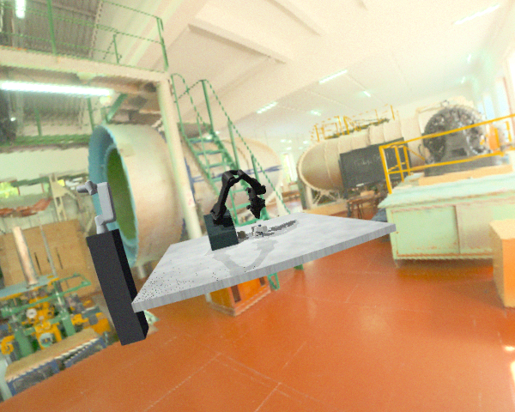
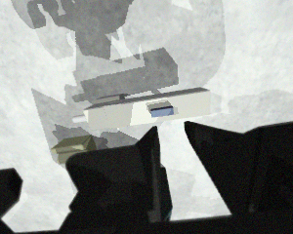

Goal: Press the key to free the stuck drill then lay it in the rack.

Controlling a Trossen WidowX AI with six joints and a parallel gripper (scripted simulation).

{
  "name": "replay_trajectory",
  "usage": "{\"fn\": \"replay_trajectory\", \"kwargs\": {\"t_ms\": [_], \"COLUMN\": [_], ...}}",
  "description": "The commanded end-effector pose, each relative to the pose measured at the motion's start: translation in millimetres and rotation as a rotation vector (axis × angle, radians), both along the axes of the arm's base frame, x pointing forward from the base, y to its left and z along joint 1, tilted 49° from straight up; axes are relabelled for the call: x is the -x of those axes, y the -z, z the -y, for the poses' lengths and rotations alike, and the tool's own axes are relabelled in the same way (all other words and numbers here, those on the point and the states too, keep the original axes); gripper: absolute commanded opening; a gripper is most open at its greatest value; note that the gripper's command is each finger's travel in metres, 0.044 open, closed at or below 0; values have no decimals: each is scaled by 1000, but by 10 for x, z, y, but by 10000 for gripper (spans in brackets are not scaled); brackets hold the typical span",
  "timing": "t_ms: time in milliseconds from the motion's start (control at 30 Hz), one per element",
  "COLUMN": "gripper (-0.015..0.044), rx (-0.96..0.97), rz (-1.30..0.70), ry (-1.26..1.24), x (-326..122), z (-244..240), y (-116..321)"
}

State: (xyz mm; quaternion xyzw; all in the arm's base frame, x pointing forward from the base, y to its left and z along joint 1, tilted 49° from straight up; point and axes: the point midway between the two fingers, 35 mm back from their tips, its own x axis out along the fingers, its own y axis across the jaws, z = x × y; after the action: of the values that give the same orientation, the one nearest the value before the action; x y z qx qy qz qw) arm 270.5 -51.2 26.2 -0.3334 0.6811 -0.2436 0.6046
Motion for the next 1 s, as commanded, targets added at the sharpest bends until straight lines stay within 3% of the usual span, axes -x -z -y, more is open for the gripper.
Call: {"fn": "replay_trajectory", "kwargs": {"t_ms": [0, 267, 533, 967], "gripper": [236, 440, 440, 440], "rx": [-5, -6, -41, -70], "rz": [10, -35, -637, -1150], "ry": [-2, -58, -586, -1034], "x": [-73, -78, -31, 240], "z": [-396, -369, -539, -575], "y": [-276, -175, 808, 1590]}}
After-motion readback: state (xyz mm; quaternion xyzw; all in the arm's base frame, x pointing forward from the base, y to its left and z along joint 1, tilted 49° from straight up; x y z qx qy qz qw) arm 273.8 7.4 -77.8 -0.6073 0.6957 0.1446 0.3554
